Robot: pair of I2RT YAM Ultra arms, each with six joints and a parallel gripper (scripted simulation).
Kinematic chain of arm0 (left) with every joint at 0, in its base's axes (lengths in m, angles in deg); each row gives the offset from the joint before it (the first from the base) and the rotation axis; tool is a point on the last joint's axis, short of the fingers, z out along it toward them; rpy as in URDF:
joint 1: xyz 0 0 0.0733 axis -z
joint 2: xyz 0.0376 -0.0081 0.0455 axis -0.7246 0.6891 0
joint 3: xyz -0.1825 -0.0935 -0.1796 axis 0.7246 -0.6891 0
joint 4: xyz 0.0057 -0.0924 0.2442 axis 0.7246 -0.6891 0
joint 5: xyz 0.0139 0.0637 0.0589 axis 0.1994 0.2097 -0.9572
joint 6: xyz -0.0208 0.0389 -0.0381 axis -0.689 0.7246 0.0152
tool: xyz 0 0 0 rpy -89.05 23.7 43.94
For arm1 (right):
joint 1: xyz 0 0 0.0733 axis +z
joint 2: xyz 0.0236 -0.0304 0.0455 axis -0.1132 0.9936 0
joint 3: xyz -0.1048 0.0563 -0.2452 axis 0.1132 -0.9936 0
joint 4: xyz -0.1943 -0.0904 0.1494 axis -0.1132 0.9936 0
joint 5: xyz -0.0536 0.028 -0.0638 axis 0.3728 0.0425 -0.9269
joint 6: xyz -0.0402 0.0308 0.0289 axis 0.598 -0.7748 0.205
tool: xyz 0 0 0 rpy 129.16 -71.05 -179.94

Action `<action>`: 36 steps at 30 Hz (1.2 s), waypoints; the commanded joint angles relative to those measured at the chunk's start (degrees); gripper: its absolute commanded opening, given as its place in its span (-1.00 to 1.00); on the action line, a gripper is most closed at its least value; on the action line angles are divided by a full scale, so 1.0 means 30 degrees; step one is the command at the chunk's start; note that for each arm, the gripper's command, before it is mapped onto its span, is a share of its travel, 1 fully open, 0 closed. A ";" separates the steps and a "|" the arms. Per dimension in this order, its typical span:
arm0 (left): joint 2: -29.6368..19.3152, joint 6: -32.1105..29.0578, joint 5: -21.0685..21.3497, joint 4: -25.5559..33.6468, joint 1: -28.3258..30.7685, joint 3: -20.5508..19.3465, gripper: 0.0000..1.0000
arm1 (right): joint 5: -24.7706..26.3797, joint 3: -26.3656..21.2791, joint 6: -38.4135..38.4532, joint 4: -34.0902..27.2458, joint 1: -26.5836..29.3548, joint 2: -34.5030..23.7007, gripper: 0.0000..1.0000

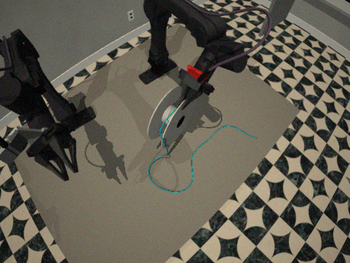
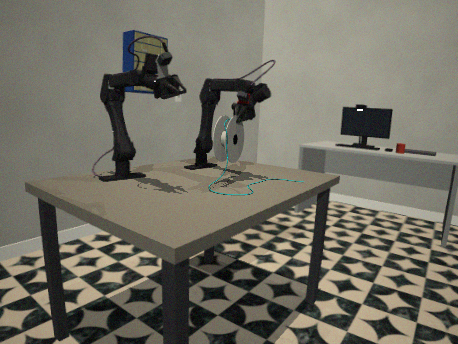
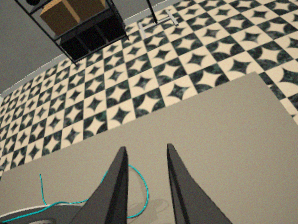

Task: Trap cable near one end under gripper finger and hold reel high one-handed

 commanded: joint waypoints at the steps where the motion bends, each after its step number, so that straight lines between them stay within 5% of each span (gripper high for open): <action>1: -0.0194 0.0076 0.0926 0.0059 -0.0168 0.0874 -1.00 | -0.0192 -0.0310 0.1592 -0.1220 -0.0284 -0.0611 -0.40; 16: -0.0842 -0.0267 0.0862 0.0363 -0.0036 0.0812 -1.00 | -0.0319 -0.2435 0.5499 -0.4310 -0.1533 -0.2165 -0.40; 36: -0.1646 -0.2280 0.0185 0.1330 0.0177 -0.0027 -1.00 | -0.0290 -0.2841 0.6443 -0.4850 -0.1850 -0.2474 -0.40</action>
